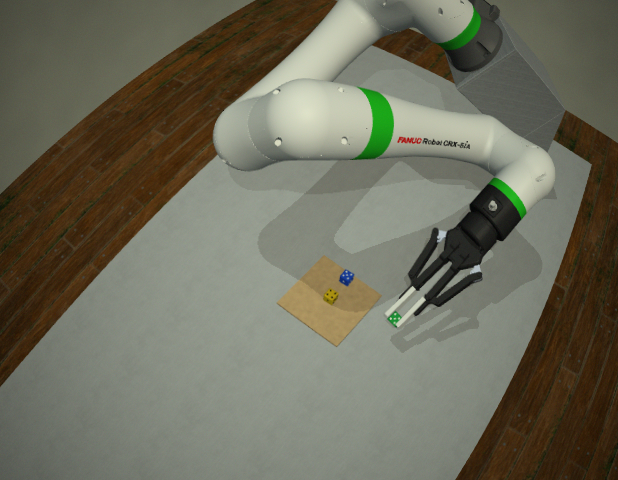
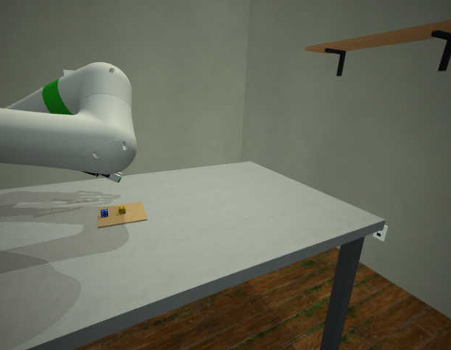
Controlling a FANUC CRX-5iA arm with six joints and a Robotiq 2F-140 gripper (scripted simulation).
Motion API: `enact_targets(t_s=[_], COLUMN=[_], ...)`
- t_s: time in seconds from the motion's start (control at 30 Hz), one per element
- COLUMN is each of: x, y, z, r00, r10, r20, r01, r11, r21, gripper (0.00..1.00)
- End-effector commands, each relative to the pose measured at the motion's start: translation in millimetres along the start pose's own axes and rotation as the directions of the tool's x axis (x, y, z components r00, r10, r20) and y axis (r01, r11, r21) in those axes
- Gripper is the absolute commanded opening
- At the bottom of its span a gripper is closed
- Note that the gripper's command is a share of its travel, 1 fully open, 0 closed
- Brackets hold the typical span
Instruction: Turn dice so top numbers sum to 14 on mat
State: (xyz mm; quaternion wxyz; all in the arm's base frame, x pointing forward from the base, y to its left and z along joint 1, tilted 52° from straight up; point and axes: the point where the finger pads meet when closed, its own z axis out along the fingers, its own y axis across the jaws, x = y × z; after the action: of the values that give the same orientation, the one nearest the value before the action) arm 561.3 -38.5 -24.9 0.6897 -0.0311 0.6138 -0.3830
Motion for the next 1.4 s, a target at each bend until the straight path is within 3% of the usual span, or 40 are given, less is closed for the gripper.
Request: enact_targets(t_s=[0.0, 0.5, 1.37], x=[8.0, 46.7, 48.5], y=[0.4, 0.3, 0.3], z=[4.5, 25.7, 26.7], r00=[1.000, 1.000, 1.000], r10=[0.000, 0.000, 0.000], r20=[0.001, 0.001, 0.001], r01=[0.000, 0.000, 0.000], r11=[1.000, 1.000, 1.000], r21=[-0.003, -0.003, -0.003], gripper=[0.09, 0.09, 0.09])
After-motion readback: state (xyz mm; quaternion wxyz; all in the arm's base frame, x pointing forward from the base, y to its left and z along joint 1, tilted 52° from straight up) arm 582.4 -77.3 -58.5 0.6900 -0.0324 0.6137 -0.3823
